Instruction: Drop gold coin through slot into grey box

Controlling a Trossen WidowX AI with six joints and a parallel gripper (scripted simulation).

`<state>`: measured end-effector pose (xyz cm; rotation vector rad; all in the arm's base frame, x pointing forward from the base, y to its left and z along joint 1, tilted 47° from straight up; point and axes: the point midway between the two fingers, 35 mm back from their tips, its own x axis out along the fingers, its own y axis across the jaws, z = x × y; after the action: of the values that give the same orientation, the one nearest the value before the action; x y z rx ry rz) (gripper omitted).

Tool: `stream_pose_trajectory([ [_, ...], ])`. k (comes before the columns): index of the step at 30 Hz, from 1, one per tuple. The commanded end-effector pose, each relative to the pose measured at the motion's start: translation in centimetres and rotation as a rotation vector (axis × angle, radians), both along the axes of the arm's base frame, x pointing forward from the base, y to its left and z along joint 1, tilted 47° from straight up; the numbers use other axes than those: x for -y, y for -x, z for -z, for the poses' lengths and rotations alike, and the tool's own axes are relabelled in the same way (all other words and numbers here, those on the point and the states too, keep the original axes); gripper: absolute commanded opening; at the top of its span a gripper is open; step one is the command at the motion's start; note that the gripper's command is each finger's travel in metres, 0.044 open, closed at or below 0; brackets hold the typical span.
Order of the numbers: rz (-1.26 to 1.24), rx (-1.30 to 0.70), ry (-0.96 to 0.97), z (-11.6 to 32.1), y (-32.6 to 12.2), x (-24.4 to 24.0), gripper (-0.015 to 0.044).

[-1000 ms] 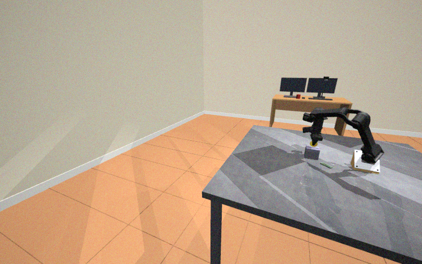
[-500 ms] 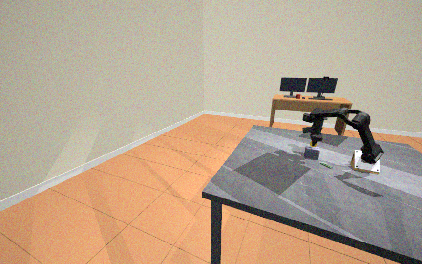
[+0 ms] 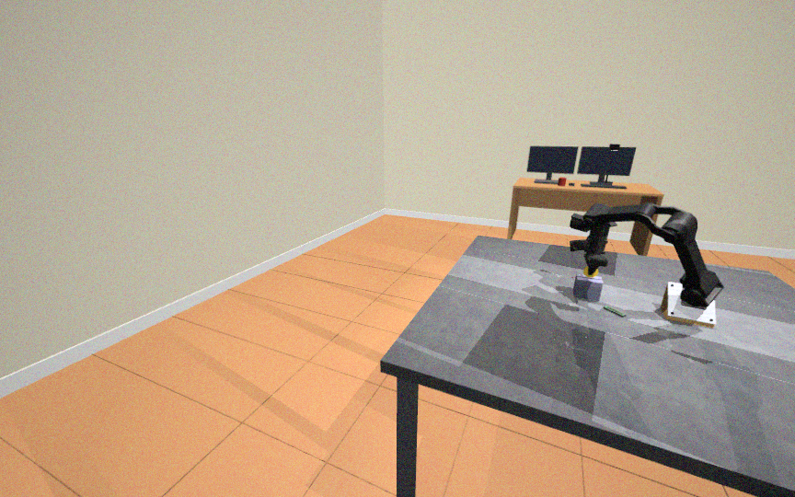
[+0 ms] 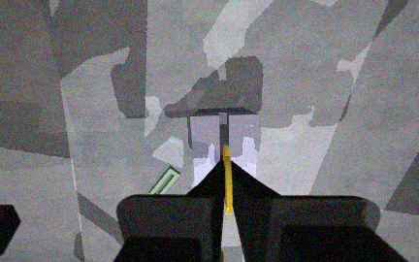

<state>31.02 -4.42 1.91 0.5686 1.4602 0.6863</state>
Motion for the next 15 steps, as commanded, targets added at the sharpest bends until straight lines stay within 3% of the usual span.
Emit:
stream_pose_trajectory([
  [1,0.003,-0.008,-0.006,0.12,0.14,-0.25,0.0],
  [2,0.003,-0.008,-0.006,0.13,0.14,-0.26,0.0],
  [8,0.0,0.0,0.0,0.02,0.0,-0.02,0.0157],
  [15,0.0,0.0,0.0,0.02,0.0,-0.02,0.0161],
])
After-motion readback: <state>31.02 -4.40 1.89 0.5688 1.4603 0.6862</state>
